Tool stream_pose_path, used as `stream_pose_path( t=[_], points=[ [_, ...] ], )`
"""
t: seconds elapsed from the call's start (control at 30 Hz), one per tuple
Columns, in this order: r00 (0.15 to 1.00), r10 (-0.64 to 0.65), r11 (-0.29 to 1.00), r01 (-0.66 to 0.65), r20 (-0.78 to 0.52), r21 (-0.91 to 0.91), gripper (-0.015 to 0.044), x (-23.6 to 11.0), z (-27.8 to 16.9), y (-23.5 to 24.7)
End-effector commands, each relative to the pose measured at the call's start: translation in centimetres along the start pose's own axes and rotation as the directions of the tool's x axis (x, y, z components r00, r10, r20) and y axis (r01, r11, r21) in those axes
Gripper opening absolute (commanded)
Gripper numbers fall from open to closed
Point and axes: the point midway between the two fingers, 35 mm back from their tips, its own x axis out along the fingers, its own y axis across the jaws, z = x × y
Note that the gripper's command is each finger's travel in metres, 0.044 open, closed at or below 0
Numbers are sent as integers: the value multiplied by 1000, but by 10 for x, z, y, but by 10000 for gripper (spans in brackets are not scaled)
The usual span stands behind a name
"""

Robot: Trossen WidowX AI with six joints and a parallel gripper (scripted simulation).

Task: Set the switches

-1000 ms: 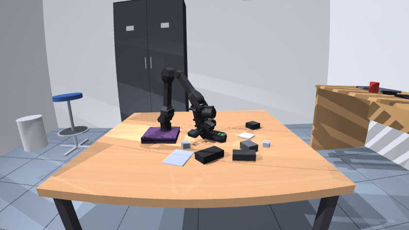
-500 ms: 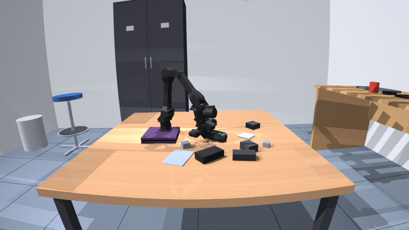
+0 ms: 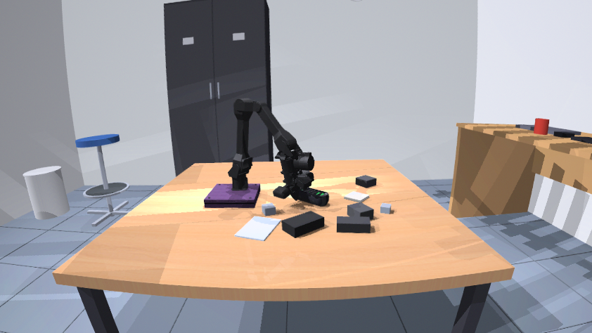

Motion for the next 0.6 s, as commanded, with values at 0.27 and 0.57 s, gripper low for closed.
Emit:
stream_pose_path(
  t=[0.27,0.57],
  points=[
    [1000,19,1000,-19,7,-21,0,-54,0,-6],
    [993,-112,994,112,-46,11,0,-55,32,14]
  ],
)
